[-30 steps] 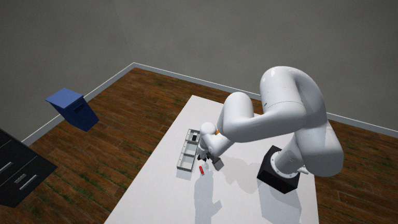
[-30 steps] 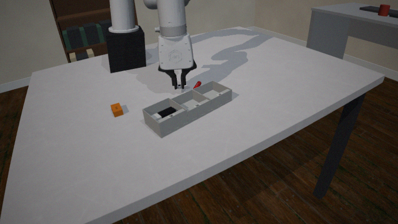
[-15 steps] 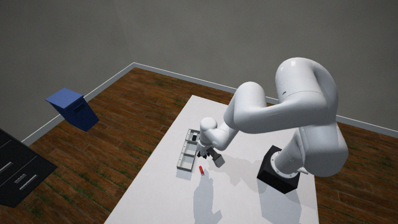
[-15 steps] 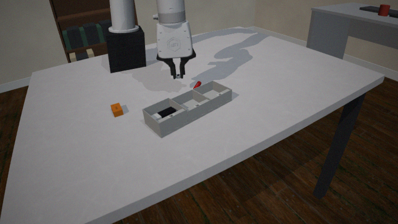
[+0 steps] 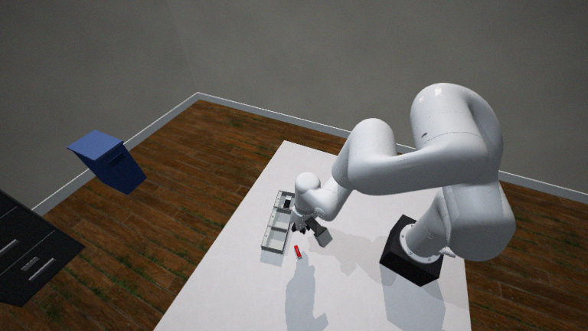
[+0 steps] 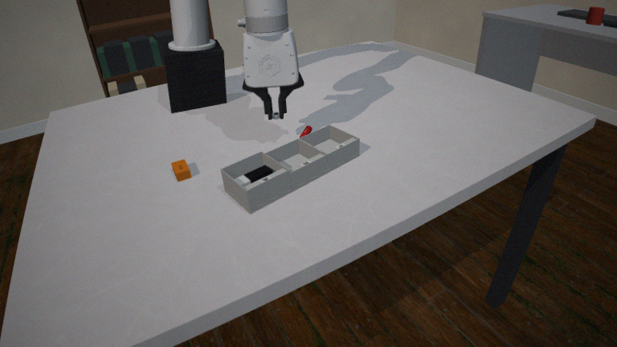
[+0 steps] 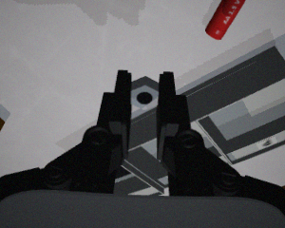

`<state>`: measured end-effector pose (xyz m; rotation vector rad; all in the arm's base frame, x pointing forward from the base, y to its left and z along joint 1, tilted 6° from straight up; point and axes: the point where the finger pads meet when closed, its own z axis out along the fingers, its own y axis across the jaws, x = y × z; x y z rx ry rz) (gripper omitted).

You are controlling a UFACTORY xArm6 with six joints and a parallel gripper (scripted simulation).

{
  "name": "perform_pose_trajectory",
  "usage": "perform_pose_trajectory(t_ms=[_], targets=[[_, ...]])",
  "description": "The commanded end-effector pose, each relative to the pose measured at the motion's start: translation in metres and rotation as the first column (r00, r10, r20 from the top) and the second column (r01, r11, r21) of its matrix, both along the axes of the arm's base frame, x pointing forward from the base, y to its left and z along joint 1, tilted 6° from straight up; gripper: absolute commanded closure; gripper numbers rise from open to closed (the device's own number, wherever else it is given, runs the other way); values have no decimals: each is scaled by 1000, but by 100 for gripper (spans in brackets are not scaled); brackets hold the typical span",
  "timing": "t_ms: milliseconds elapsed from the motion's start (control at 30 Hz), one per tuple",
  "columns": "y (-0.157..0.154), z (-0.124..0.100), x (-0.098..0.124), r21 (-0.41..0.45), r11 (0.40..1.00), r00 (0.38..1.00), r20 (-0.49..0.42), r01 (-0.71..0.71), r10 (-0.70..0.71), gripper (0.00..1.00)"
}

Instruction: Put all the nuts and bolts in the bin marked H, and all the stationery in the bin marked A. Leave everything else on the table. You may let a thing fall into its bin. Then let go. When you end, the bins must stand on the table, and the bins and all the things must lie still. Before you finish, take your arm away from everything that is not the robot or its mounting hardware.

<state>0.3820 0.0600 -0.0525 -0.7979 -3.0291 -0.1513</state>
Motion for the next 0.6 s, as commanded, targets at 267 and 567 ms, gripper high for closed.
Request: perform_pose_trajectory(t_ms=[267,567], targets=[[-6,4,27,0,1000,1000,3,0,0,100],[-18,4,74,8,964,964,-19,266,-265,100]])
